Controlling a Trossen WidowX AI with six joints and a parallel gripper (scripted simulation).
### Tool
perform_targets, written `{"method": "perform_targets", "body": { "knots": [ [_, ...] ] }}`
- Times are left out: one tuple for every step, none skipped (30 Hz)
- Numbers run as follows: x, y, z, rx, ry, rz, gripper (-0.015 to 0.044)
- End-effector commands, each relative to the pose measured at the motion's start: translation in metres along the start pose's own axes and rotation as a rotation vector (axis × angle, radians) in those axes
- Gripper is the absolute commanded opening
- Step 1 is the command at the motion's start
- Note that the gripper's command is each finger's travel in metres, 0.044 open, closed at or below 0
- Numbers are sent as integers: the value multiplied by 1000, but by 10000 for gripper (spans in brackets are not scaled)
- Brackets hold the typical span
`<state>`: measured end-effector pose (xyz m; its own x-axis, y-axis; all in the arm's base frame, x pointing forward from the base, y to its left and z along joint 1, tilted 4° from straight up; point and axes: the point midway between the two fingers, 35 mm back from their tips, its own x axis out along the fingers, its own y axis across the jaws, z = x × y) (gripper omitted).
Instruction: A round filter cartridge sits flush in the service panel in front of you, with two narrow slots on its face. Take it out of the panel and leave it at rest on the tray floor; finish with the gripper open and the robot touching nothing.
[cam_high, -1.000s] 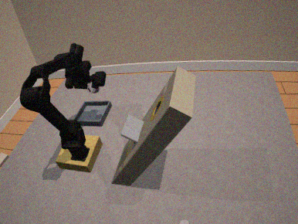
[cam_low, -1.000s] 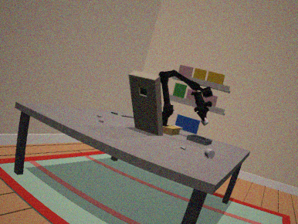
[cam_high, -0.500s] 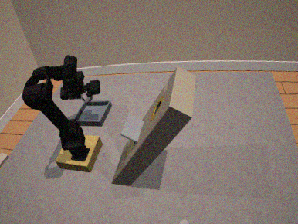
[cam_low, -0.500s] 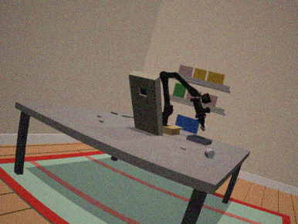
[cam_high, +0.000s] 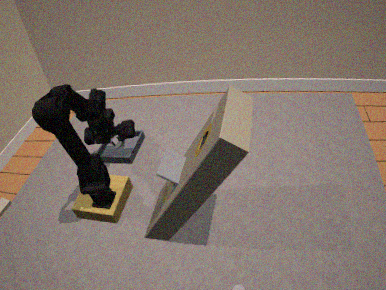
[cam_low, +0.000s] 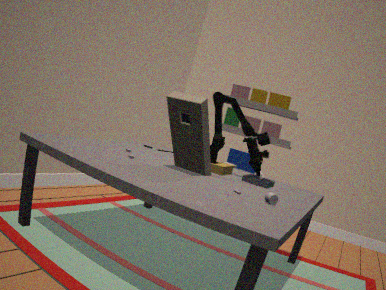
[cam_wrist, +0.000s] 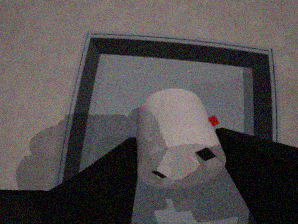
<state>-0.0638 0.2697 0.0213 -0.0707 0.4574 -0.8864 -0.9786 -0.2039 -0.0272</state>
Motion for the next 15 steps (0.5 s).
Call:
{"method": "perform_targets", "body": {
  "knots": [
    [-1, 0, 1, 0, -4, 0, 53],
    [-1, 0, 1, 0, -4, 0, 79],
    [-1, 0, 1, 0, -4, 0, 105],
    [-1, 0, 1, 0, -4, 0, 131],
    [-1, 0, 1, 0, -4, 0, 157],
    [-1, 0, 1, 0, -4, 0, 184],
    [-1, 0, 1, 0, -4, 0, 210],
    [-1, 0, 1, 0, -4, 0, 236],
    [-1, 0, 1, 0, -4, 0, 263],
    [-1, 0, 1, 0, -4, 0, 289],
    [-1, 0, 1, 0, -4, 0, 315],
    [-1, 0, 1, 0, -4, 0, 341],
    [-1, 0, 1, 0, -4, 0, 368],
    [-1, 0, 1, 0, -4, 0, 394],
    [-1, 0, 1, 0, -4, 0, 420]
  ]
}}
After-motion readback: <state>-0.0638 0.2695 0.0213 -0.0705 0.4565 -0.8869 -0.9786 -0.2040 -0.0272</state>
